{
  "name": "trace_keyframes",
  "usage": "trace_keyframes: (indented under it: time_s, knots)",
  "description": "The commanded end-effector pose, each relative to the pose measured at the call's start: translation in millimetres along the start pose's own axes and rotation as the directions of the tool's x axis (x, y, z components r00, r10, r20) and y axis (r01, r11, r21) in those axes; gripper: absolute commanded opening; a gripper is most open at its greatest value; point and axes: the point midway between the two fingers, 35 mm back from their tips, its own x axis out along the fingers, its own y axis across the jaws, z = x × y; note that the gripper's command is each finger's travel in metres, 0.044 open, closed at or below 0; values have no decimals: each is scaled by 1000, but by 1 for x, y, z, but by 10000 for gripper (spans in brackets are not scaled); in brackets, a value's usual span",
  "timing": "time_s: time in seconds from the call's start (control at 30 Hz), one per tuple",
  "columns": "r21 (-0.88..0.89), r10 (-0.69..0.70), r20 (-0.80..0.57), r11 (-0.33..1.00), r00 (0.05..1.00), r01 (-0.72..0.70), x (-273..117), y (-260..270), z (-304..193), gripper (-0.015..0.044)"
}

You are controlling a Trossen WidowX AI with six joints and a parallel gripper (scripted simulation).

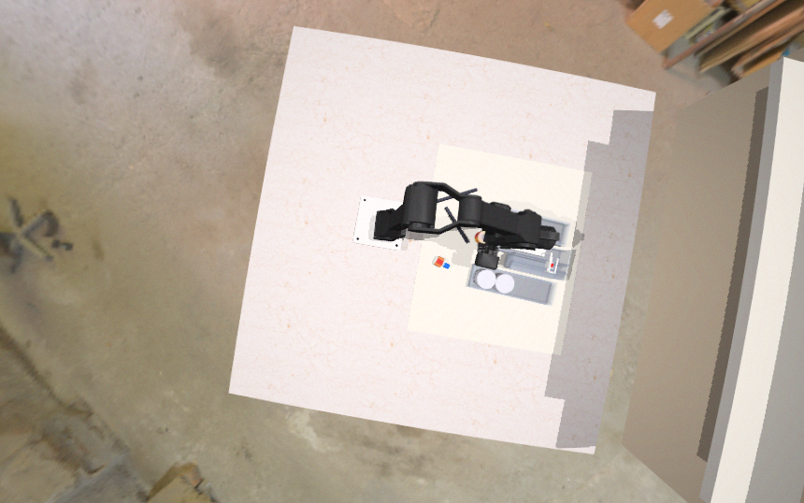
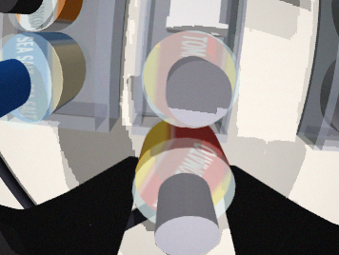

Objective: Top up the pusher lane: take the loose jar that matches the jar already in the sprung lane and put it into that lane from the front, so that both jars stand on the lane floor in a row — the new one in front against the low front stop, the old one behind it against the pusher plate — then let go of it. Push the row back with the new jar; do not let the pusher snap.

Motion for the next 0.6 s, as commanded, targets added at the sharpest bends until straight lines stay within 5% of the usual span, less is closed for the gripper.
trace_keyframes:
  time_s: [0.0,0.57]
  knots:
    - [-4,5,37,1000,999,-4,-4,1,11,0]
    - [-4,5,38,1000,999,-4,-6,1,17,0]
